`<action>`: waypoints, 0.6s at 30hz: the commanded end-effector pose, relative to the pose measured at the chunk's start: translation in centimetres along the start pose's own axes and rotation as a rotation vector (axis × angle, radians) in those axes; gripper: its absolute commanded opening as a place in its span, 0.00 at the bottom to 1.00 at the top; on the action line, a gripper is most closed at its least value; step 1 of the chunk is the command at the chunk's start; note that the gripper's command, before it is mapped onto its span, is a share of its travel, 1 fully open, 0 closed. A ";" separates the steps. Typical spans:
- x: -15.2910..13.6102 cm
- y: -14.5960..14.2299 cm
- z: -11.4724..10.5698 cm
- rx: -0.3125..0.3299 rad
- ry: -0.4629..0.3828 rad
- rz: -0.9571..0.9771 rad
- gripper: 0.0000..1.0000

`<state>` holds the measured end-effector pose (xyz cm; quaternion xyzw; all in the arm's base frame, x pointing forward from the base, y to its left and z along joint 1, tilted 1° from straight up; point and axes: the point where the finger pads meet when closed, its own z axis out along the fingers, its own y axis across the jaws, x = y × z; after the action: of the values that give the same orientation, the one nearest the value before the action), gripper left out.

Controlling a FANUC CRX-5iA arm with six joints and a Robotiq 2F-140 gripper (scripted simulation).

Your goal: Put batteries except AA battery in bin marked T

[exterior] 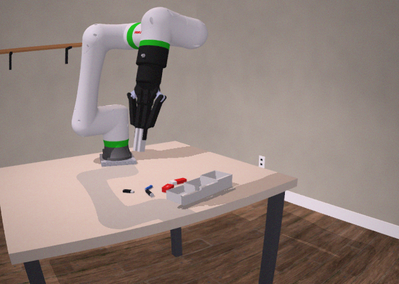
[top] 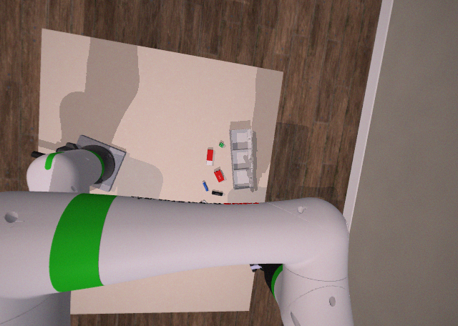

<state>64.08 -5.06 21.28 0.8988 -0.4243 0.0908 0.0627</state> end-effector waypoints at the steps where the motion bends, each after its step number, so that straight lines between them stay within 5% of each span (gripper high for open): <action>1: -2.2 0.2 -0.6 0.012 -0.021 -0.108 0.05; 18: -11.1 1.8 -2.4 0.064 -0.099 -0.532 0.05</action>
<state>56.84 1.56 21.23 0.9738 -0.2185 0.0477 0.0416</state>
